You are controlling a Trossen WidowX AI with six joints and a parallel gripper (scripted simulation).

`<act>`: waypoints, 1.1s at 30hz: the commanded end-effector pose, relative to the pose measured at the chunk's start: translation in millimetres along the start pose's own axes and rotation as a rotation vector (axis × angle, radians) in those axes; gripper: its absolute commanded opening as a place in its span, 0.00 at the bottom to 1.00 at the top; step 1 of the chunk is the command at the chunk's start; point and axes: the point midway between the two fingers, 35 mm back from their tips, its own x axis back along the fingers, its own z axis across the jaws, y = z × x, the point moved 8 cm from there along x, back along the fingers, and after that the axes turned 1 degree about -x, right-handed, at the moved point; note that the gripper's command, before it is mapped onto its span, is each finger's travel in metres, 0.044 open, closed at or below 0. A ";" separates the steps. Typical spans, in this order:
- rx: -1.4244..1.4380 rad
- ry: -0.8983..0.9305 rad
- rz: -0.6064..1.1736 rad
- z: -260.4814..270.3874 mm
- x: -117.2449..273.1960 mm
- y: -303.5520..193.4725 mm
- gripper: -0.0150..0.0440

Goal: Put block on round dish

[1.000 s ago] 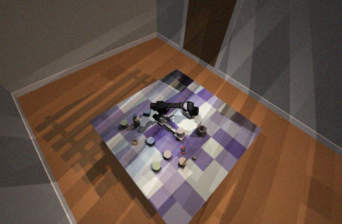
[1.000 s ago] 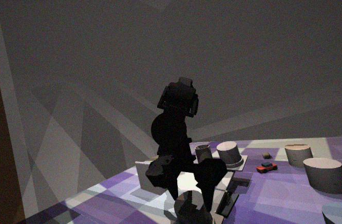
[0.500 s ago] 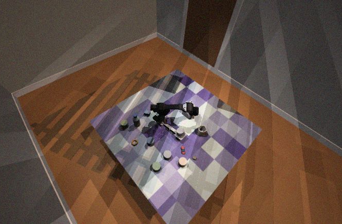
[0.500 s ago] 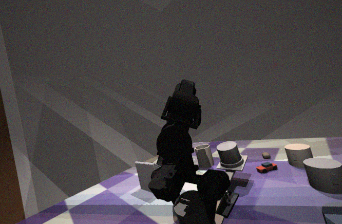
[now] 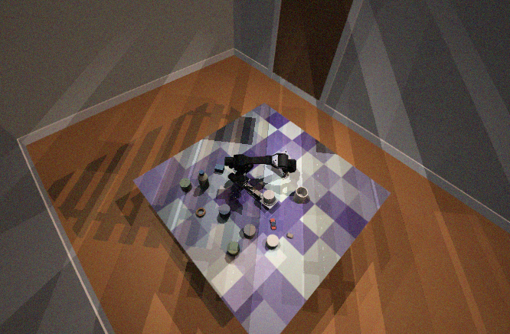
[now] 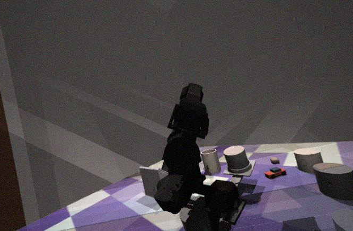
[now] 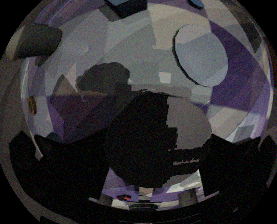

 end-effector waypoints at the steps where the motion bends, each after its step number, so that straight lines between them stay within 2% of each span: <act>1: -0.006 0.002 0.001 0.0 -0.3 0.0 0.79; 13: -0.006 0.002 0.000 2.1 10.1 1.5 0.25; 33: -0.007 0.002 -0.002 5.4 35.5 4.0 0.25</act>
